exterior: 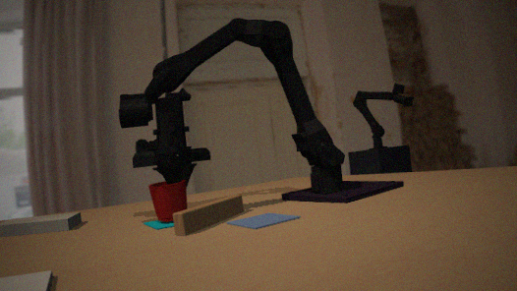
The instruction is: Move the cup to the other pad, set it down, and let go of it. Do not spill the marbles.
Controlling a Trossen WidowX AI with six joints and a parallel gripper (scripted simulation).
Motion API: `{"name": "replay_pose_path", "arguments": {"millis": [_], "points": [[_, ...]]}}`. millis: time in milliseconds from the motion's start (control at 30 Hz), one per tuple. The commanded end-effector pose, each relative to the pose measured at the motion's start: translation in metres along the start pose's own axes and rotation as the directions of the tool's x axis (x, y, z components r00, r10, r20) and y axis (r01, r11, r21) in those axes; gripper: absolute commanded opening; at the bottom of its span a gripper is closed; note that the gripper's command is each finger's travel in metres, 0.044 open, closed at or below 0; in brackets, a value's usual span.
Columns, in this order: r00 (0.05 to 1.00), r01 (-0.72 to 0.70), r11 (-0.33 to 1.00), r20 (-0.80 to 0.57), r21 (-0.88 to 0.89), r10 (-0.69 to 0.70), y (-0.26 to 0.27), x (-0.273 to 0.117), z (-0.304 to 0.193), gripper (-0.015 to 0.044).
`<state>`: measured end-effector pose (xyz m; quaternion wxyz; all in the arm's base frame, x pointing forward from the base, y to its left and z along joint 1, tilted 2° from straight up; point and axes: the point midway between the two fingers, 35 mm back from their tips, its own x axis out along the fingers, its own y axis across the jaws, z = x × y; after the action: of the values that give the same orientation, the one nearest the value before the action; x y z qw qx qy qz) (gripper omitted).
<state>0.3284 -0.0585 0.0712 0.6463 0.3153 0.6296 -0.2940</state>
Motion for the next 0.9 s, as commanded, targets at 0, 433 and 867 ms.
{"name": "replay_pose_path", "arguments": {"millis": [0, 433, 867], "points": [[1.0, 0.0, 1.0, 0.0, 0.0, 0.0, 0.0, -0.001, 0.0, 0.0026], [1.0, 0.0, 1.0, 0.0, 0.0, 0.0, 0.0, -0.004, 0.0, 0.0128], [1.0, -0.001, 1.0, -0.001, -0.002, 0.001, 0.001, -0.02, 0.001, 0.0128]]}}
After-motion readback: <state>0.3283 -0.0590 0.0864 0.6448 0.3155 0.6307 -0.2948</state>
